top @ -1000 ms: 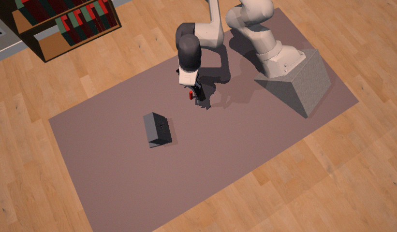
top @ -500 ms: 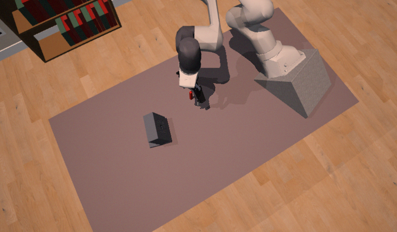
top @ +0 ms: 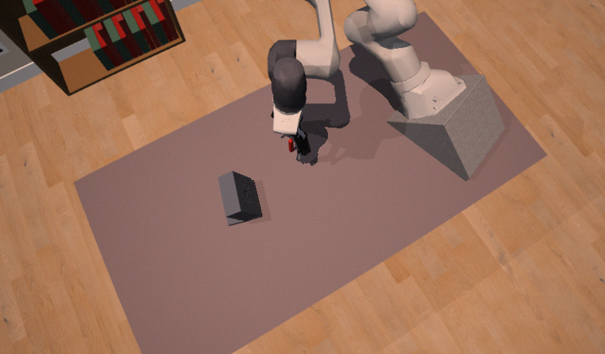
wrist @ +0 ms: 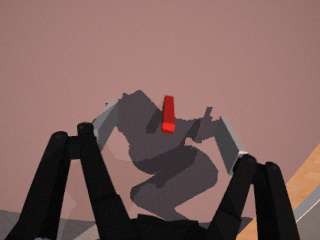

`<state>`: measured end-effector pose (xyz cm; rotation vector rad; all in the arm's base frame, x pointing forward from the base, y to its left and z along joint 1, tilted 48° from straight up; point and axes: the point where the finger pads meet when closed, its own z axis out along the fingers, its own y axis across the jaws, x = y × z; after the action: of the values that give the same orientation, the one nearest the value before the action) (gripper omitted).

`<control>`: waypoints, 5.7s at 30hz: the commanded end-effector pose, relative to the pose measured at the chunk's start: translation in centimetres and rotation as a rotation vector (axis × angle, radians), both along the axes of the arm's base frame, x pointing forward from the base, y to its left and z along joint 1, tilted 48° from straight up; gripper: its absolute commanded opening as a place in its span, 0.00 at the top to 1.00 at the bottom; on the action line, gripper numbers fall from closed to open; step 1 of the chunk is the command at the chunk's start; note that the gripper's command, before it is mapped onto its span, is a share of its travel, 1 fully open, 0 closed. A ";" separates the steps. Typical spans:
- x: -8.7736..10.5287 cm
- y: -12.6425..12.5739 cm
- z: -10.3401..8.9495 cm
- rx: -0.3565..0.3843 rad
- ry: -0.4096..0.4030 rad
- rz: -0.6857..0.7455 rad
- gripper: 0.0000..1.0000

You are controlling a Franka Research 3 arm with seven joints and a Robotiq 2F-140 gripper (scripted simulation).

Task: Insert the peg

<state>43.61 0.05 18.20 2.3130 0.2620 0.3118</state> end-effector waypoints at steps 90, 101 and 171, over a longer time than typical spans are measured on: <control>-0.1 3.6 3.6 -0.286 0.002 0.180 1.00; 0.8 3.5 3.4 -0.427 0.011 0.271 1.00; 4.6 15.9 -2.2 -1.206 -0.034 1.030 1.00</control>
<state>48.10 15.05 15.90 0.8942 1.2131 0.4836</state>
